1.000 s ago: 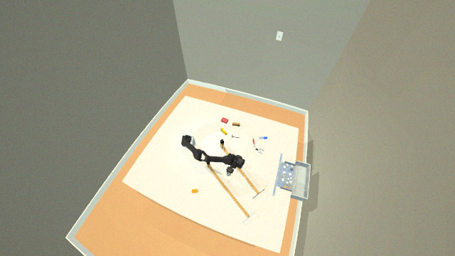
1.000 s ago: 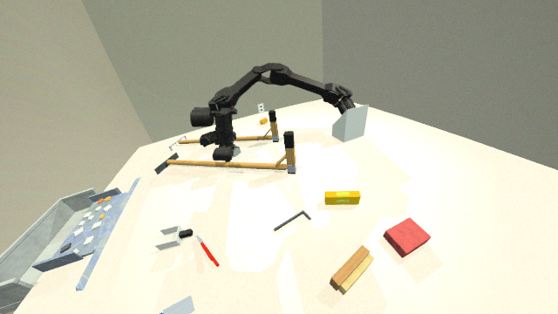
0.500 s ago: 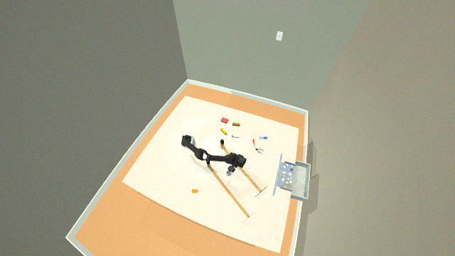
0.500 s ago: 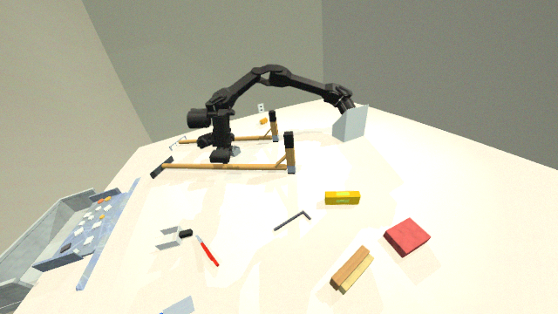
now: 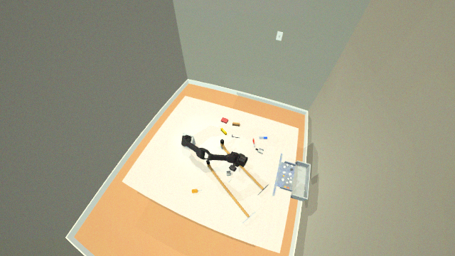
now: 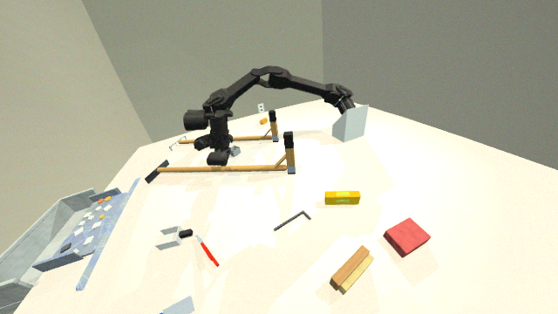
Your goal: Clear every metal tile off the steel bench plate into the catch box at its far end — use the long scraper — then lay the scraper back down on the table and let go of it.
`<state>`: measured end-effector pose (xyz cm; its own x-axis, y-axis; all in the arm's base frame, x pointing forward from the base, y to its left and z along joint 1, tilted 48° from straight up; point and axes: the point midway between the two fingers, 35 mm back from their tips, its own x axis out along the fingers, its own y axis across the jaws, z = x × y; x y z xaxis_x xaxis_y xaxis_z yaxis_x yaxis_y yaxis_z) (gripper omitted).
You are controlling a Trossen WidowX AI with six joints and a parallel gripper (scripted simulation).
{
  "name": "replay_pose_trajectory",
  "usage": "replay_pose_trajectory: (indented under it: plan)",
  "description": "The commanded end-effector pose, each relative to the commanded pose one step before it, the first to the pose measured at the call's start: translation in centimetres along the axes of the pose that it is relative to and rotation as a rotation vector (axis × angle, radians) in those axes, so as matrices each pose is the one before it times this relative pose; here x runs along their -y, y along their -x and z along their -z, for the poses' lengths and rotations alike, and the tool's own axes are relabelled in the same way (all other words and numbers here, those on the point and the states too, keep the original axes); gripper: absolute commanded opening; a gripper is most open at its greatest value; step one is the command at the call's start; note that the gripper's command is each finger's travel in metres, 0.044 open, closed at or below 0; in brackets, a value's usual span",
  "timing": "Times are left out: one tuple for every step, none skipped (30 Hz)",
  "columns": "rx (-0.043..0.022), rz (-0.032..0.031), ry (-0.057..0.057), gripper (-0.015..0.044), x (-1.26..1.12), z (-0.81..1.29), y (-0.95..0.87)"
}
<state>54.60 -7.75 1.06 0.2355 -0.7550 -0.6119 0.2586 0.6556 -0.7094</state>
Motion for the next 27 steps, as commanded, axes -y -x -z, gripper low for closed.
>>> replay_pose_trajectory:
  plan:
    - [-0.00066, -0.00003, 0.0012, 0.0000, -0.807, -0.024, -0.180]
    - [0.00004, 0.00001, 0.0000, 0.0000, -0.096, -0.024, -0.007]
    - [0.00004, 0.00002, 0.0000, 0.0000, -0.096, -0.024, -0.007]
    - [0.00004, 0.00002, 0.0000, 0.0000, -0.096, -0.023, -0.007]
    - [0.00004, 0.00002, 0.0000, 0.0000, -0.096, -0.023, -0.007]
    - [0.00004, 0.00002, 0.0000, 0.0000, -0.096, -0.022, -0.006]
    - [0.00005, 0.00002, 0.0000, 0.0000, -0.096, -0.022, -0.006]
    - [0.00005, 0.00002, 0.0000, 0.0000, -0.096, -0.021, -0.006]
    - [0.00005, 0.00002, 0.0000, 0.0000, -0.096, -0.020, -0.006]
    - [0.00005, 0.00002, 0.0000, 0.0000, -0.096, -0.020, -0.006]
    - [0.00005, 0.00002, 0.0000, 0.0000, -0.096, -0.019, -0.006]
    - [0.00005, 0.00003, 0.0000, 0.0000, -0.096, -0.019, -0.006]
    - [0.00005, 0.00003, 0.0000, 0.0000, -0.096, -0.018, -0.006]
    - [0.00005, 0.00003, 0.0000, 0.0000, -0.096, -0.018, -0.006]
    - [0.00005, 0.00003, 0.0000, 0.0000, -0.096, -0.017, -0.006]
    - [0.00005, 0.00003, 0.0000, 0.0000, -0.096, -0.017, -0.006]
    - [0.00005, 0.00003, 0.0000, 0.0000, -0.096, -0.016, -0.006]
    - [0.00005, 0.00003, 0.0000, 0.0000, -0.096, -0.016, -0.006]
    - [0.00006, 0.00003, 0.0000, 0.0000, -0.096, -0.015, -0.006]
    - [0.00006, 0.00003, 0.0000, 0.0000, -0.096, -0.015, -0.006]
    - [0.00006, 0.00003, 0.0000, 0.0000, -0.096, -0.014, -0.006]
    - [0.00005, 0.00003, 0.0000, 0.0000, -0.078, -0.011, -0.005]
    - [0.00003, 0.00002, 0.0000, 0.0000, -0.047, -0.006, -0.003]
    - [0.00496, 0.00323, -0.0083, 0.0000, 0.843, -0.257, 0.279]
    - [0.00110, -0.00012, -0.0026, 0.0000, -0.008, -0.052, 0.176]
    - [0.00184, -0.00021, -0.0043, 0.0000, -0.013, -0.086, 0.293]
    - [0.00231, -0.00027, -0.0054, 0.0000, -0.016, -0.105, 0.366]
